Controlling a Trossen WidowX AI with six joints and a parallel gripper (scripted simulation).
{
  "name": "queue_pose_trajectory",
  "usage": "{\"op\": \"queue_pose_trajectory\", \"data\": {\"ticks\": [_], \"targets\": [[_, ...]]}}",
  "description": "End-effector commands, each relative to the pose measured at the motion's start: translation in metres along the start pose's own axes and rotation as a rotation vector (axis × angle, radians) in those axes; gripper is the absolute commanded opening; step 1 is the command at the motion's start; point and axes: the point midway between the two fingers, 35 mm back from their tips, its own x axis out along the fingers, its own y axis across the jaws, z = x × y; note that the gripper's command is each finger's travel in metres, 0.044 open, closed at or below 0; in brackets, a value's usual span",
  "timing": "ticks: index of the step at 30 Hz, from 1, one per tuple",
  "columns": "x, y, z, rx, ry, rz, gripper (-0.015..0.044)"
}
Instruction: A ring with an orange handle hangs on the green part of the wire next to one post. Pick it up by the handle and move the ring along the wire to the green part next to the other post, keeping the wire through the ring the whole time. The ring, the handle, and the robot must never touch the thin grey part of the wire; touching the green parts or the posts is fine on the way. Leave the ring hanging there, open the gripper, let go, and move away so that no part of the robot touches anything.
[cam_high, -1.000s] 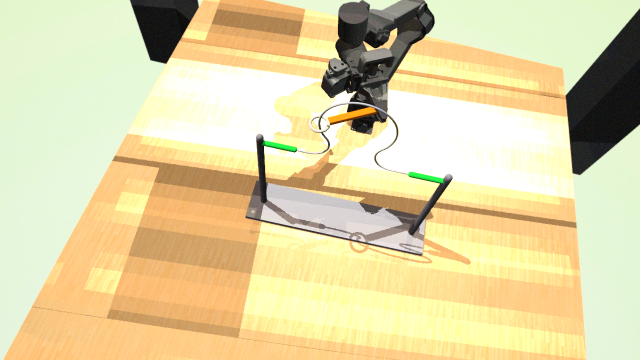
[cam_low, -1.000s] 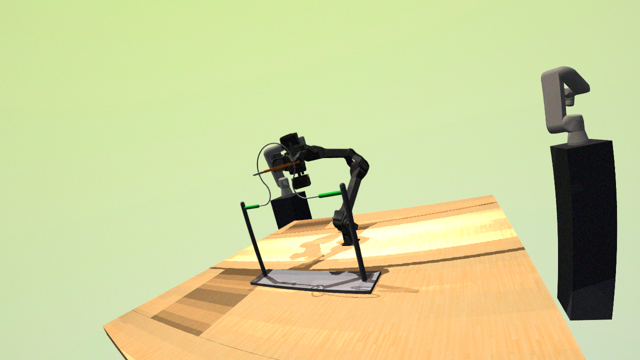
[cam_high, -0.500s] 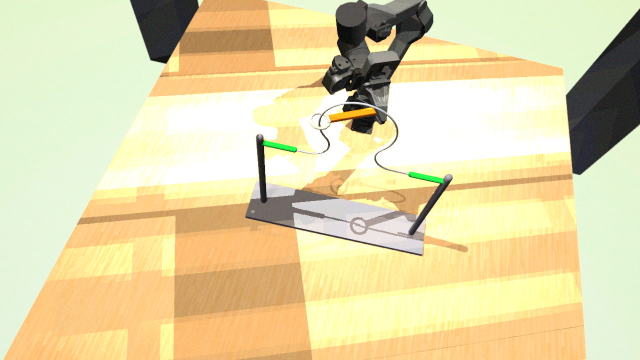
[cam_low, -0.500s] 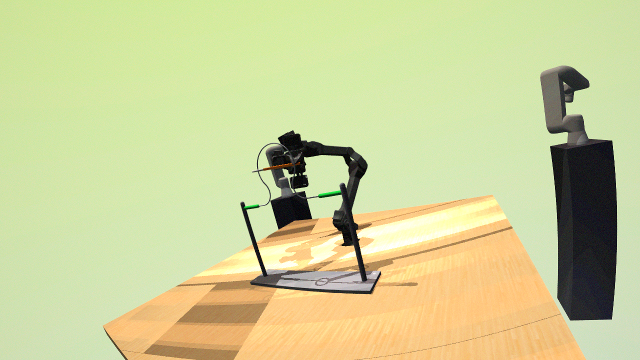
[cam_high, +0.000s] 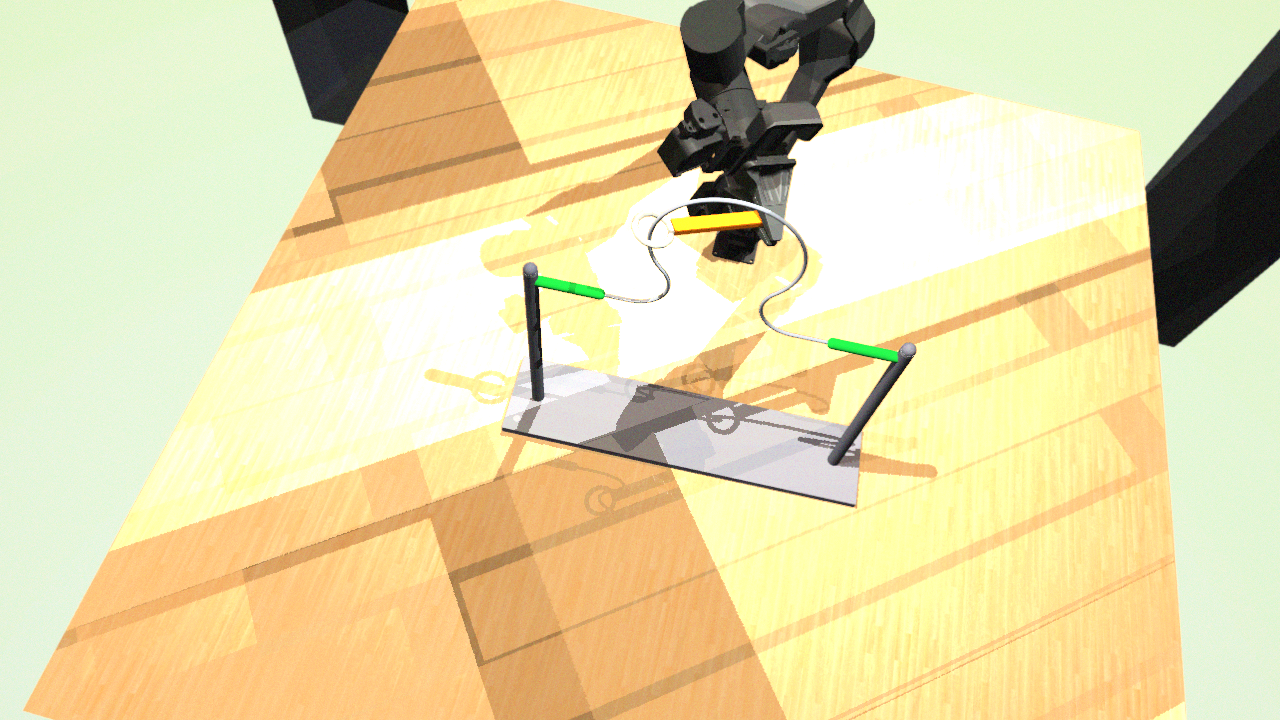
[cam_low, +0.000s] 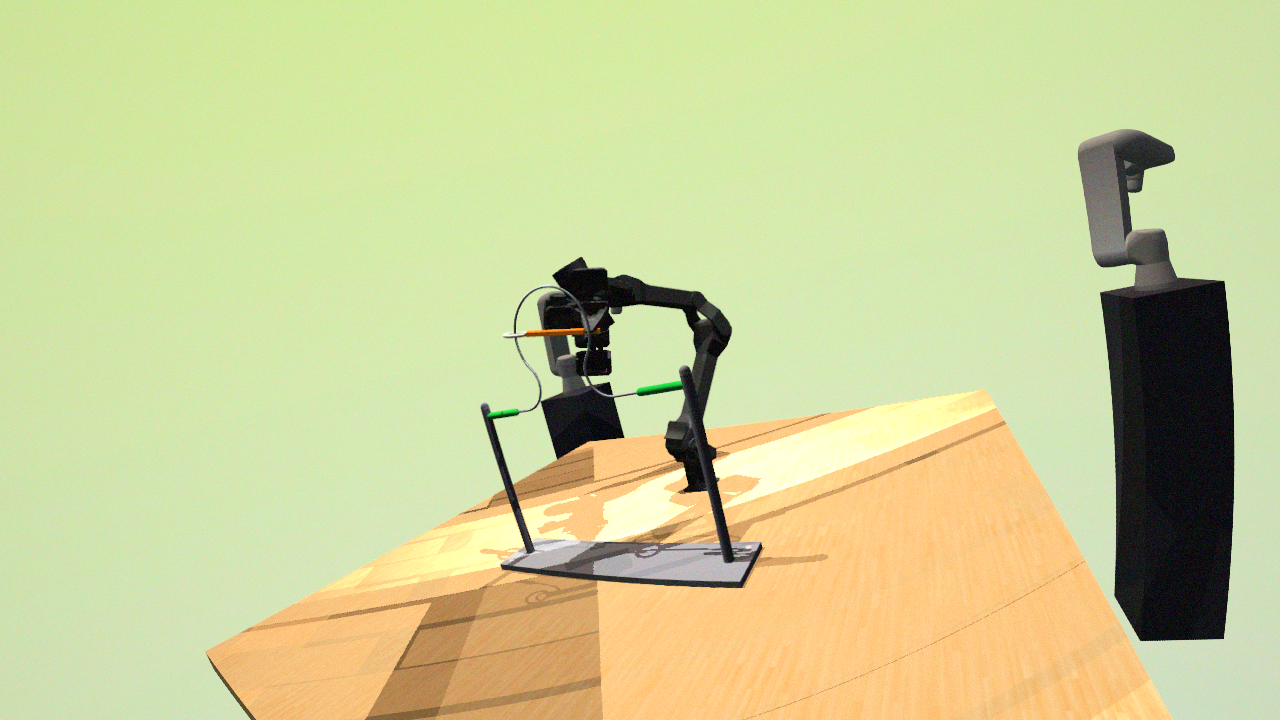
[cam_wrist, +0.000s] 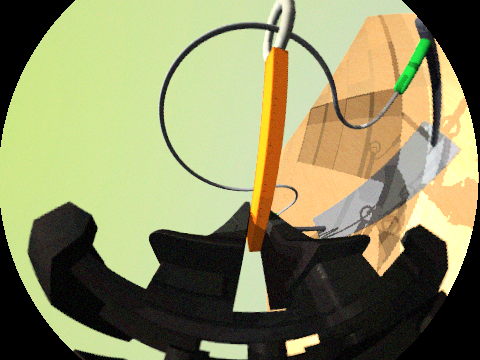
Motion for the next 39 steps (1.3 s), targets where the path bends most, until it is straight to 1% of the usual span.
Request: {"op": "queue_pose_trajectory", "data": {"ticks": [1, 39], "targets": [[-0.001, 0.001, 0.001, -0.050, -0.009, -0.026, -0.0150], [-0.001, -0.010, 0.003, -0.396, -0.053, -0.246, -0.0150]]}}
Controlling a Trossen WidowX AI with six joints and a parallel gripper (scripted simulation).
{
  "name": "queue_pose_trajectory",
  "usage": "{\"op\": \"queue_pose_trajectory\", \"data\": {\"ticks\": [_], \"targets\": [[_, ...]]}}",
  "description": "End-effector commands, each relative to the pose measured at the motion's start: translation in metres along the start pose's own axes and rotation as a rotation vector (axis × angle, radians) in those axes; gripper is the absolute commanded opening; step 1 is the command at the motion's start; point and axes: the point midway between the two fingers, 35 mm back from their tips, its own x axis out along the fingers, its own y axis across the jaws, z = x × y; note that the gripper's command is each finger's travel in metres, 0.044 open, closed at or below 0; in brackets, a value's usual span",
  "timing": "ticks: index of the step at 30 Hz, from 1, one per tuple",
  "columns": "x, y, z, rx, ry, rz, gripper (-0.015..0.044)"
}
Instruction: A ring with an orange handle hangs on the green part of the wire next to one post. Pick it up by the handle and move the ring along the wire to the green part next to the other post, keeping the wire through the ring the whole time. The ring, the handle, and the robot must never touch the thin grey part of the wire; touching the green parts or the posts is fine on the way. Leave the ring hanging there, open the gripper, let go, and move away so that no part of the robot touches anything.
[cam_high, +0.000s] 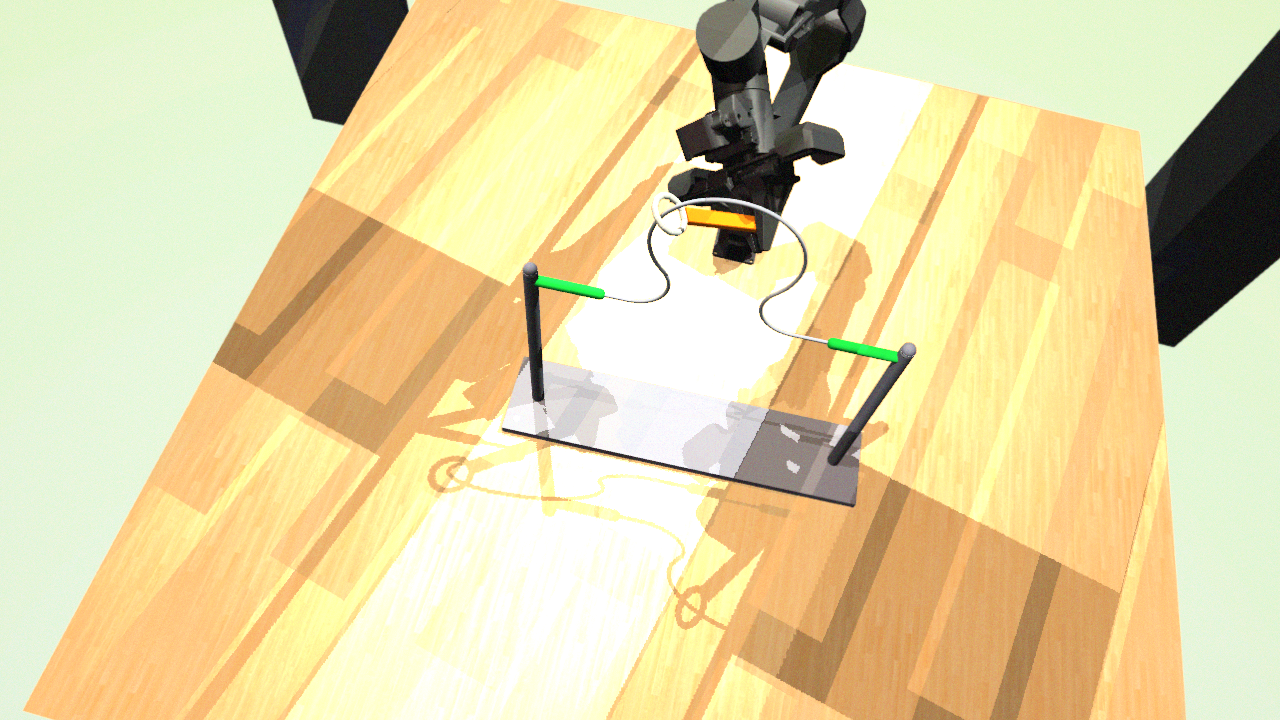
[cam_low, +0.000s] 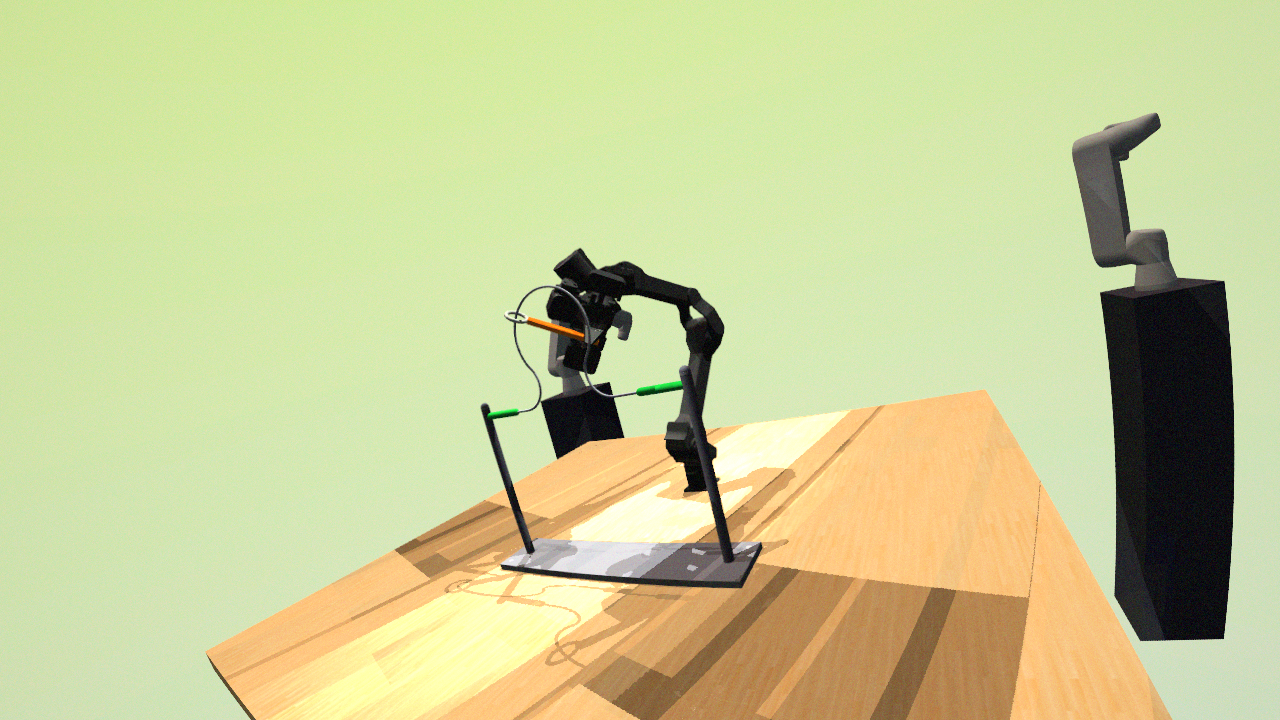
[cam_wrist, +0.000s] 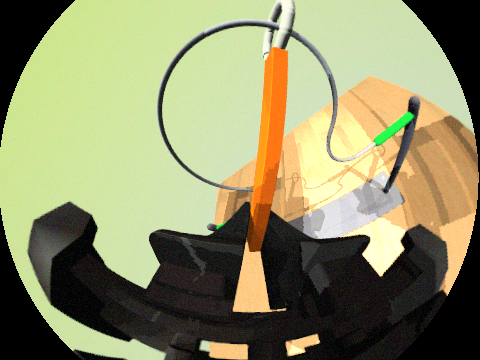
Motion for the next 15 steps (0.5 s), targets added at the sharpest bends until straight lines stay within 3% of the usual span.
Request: {"op": "queue_pose_trajectory", "data": {"ticks": [1, 15], "targets": [[-0.0015, 0.0005, 0.0016, -0.055, -0.013, -0.028, -0.0150], [-0.0011, -0.0047, 0.0021, -0.205, -0.034, -0.116, -0.0150]]}}
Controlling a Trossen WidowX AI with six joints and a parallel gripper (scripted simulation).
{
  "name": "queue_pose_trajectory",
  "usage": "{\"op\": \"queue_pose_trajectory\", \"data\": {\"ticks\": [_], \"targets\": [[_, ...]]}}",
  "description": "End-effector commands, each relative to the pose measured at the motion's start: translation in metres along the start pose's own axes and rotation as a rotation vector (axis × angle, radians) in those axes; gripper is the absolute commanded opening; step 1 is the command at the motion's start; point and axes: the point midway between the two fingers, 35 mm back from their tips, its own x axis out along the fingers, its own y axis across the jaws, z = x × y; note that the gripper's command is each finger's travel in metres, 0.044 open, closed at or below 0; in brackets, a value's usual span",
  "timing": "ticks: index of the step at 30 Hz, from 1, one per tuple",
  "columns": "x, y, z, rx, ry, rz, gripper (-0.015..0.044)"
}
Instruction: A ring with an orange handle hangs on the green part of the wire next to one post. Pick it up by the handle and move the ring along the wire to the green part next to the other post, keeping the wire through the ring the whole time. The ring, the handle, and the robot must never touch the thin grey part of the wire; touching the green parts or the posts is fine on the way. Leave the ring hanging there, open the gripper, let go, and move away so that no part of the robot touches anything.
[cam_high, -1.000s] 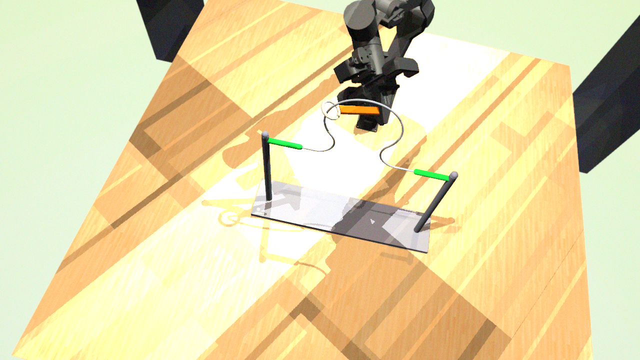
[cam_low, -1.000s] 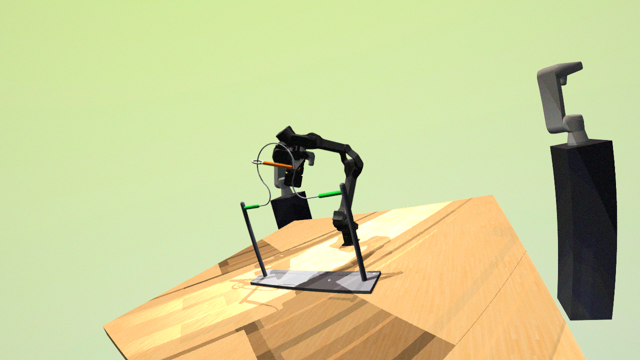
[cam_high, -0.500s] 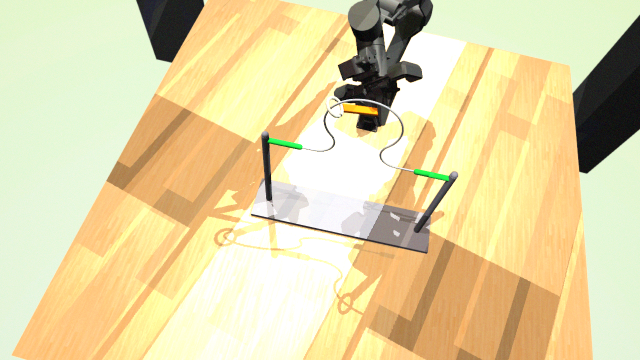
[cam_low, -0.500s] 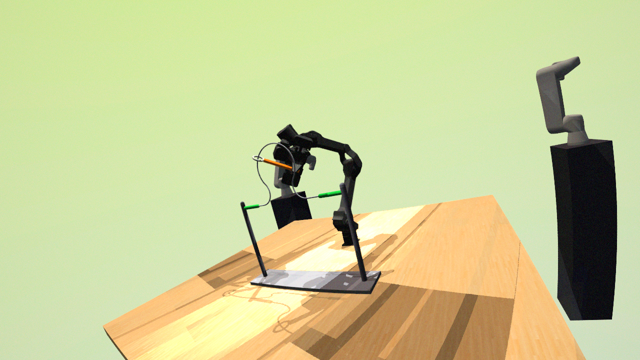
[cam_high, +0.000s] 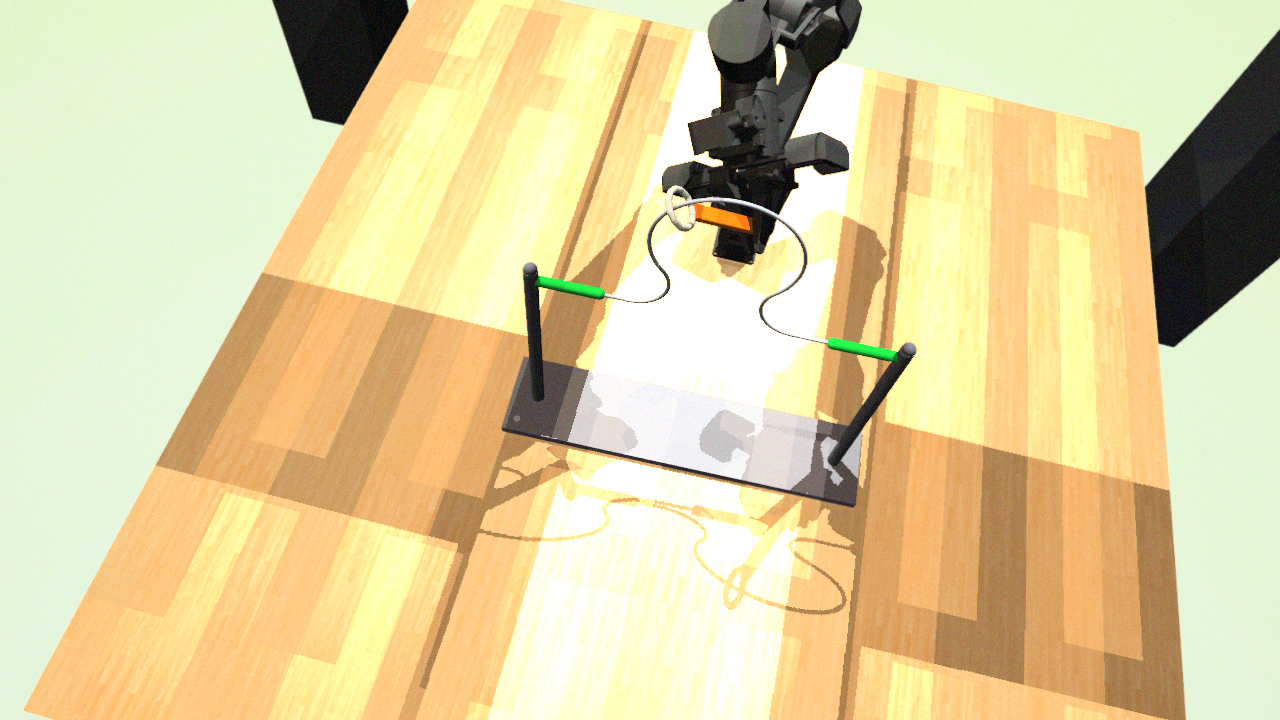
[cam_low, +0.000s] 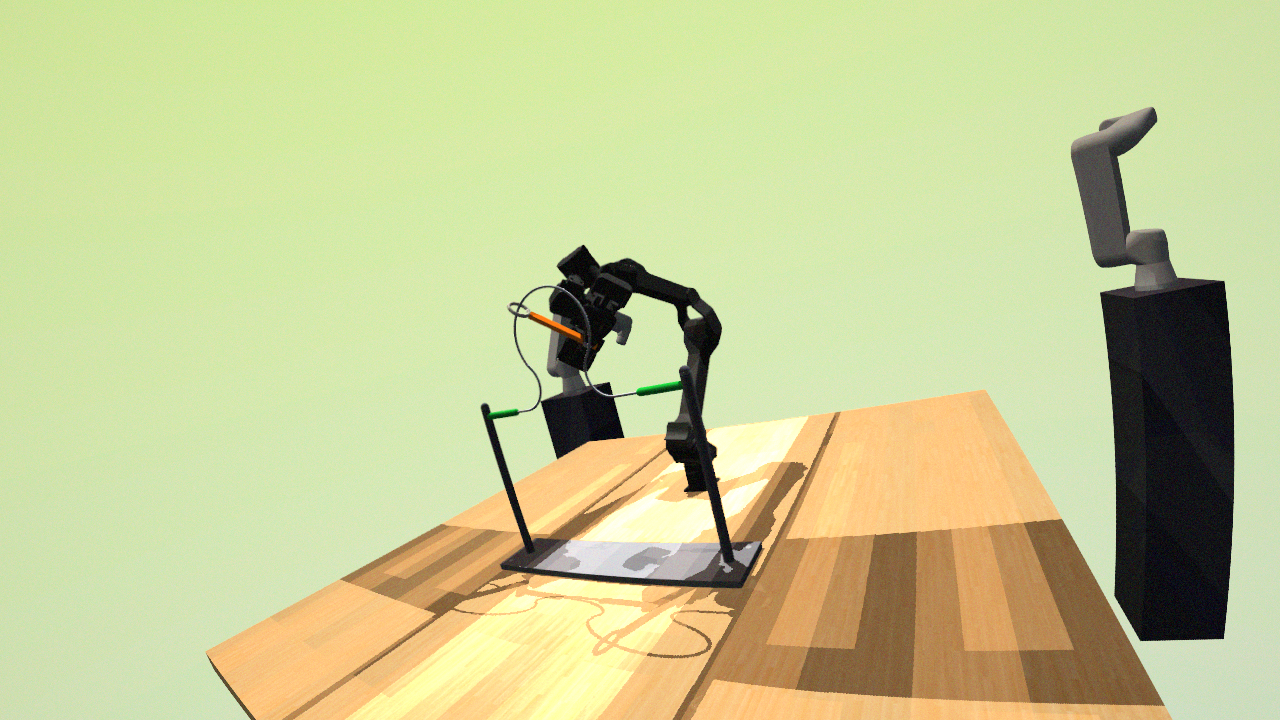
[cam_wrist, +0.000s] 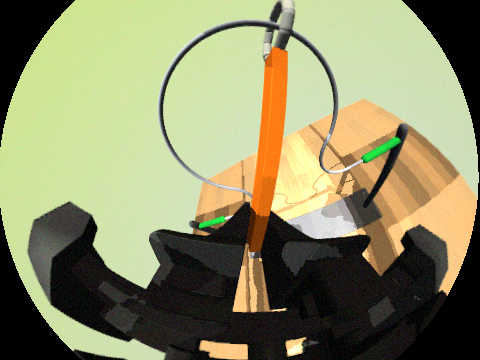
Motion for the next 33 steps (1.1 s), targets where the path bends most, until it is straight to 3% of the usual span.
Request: {"op": "queue_pose_trajectory", "data": {"ticks": [1, 33], "targets": [[-0.001, -0.001, 0.002, -0.062, -0.014, -0.033, -0.0150], [-0.001, -0.013, 0.004, -0.433, -0.065, -0.250, -0.0150]]}}
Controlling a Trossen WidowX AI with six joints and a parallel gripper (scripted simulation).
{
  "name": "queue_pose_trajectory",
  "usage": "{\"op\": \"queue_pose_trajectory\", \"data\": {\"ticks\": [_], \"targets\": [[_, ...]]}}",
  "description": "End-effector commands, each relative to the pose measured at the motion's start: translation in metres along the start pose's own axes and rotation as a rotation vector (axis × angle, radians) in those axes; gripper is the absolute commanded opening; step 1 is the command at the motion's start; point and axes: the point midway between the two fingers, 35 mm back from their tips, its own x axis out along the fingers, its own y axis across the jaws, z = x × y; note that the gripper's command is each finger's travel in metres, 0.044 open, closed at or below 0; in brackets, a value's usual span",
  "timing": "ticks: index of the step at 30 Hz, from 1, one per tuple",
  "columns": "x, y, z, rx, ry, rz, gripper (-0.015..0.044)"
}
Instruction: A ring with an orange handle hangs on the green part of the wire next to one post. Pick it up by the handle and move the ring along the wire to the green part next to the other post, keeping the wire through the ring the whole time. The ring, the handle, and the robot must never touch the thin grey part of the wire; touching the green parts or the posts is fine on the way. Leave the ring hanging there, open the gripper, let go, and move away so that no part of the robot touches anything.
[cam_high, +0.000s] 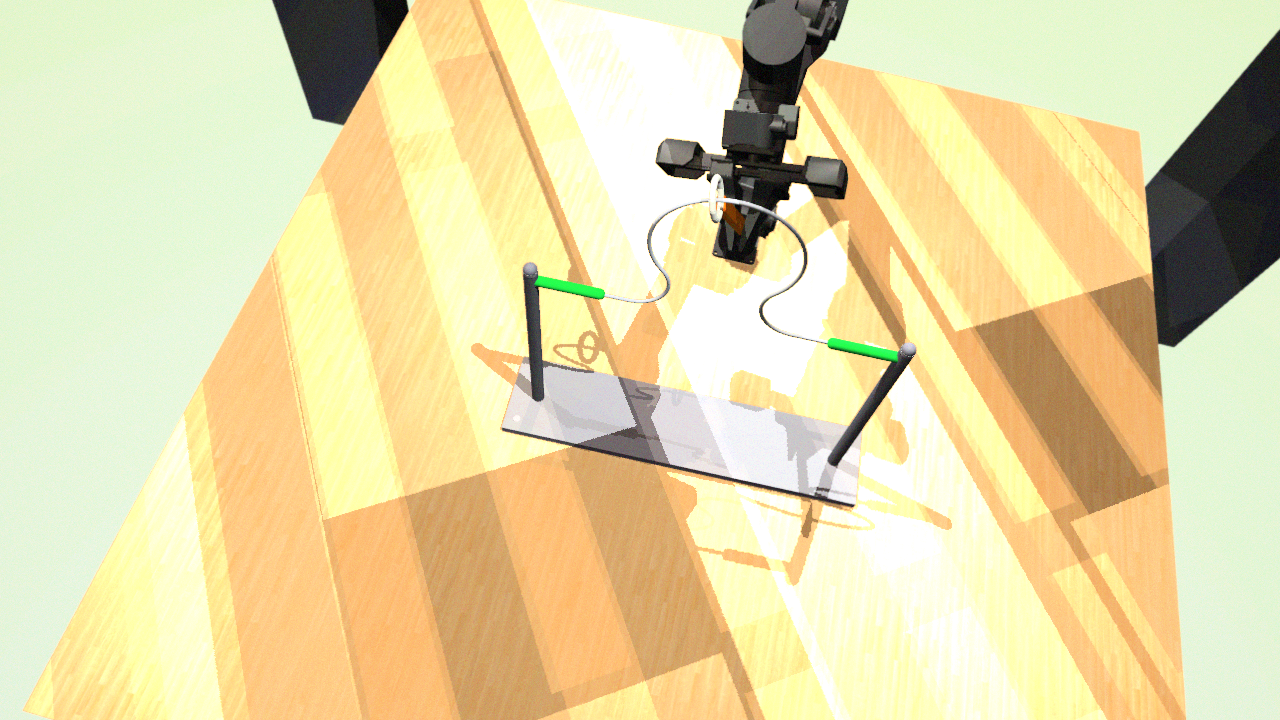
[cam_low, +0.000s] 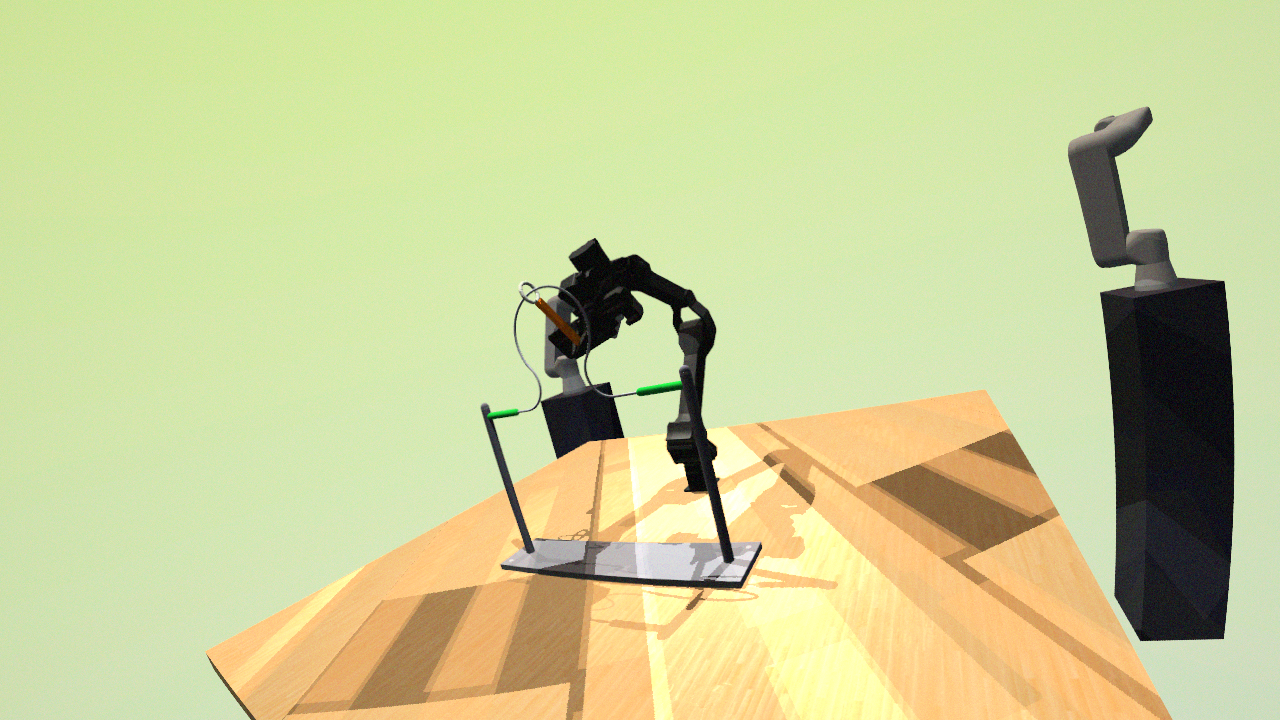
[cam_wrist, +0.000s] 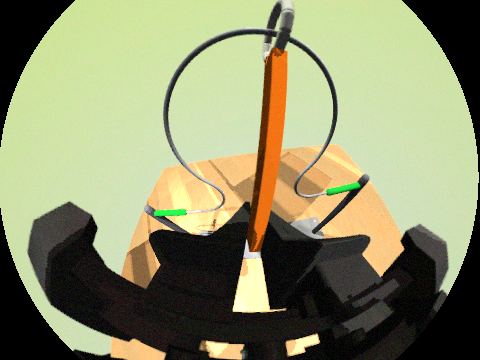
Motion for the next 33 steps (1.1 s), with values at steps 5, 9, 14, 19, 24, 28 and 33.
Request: {"op": "queue_pose_trajectory", "data": {"ticks": [5, 9, 14, 19, 24, 28, 33], "targets": [[0.001, -0.004, -0.001, -0.106, -0.012, -0.063, -0.0150], [0.001, -0.006, -0.001, -0.152, -0.019, -0.090, -0.0150], [0.001, -0.008, 0.000, -0.211, -0.027, -0.124, -0.0150], [0.001, -0.010, 0.000, -0.269, -0.035, -0.157, -0.0150], [0.001, -0.012, 0.001, -0.327, -0.043, -0.190, -0.0150], [0.001, -0.014, 0.001, -0.374, -0.049, -0.217, -0.0150], [0.001, -0.016, 0.002, -0.432, -0.057, -0.250, -0.0150]]}}
